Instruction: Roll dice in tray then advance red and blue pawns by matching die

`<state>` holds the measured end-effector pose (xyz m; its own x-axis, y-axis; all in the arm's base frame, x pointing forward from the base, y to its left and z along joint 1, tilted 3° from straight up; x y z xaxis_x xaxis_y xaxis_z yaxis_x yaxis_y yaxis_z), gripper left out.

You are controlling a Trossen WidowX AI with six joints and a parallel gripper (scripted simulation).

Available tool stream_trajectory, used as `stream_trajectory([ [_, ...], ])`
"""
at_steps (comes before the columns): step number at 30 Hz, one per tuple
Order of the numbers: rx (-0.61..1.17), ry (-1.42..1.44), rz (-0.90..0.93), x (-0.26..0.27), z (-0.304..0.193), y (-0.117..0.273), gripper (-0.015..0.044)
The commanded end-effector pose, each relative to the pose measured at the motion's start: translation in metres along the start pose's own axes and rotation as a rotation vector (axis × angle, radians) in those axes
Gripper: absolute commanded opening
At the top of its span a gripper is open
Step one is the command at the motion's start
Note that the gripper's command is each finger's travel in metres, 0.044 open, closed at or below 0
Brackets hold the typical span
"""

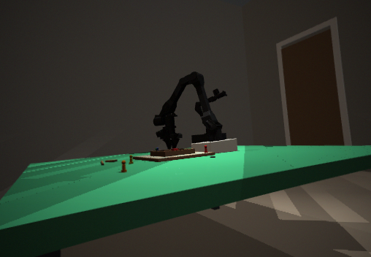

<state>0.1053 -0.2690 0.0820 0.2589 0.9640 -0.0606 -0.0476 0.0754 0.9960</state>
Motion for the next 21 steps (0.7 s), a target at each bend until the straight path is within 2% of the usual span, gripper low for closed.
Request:
stream_trajectory([
  [1,-0.002,0.004,0.006,0.001,0.0,-0.005,0.0249],
  [7,-0.002,0.004,0.006,0.001,0.0,-0.005,0.0091],
  [13,-0.002,0.004,0.006,0.001,0.0,-0.005,0.0051],
  [15,-0.002,0.004,0.006,0.001,0.0,-0.004,0.0],
  [21,-0.003,0.004,0.005,-0.006,0.005,0.027,0.0],
])
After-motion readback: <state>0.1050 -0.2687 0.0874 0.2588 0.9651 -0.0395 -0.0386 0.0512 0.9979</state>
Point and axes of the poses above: the point midway between the two fingers, 35 mm back from their tips, its own y axis back along the fingers, its own x axis across the jaws, z = x × y, the point moved 7 cm from there along y, back along the fingers, and after that the axes turned 5 degrees about -y, right-handed, at the moved point
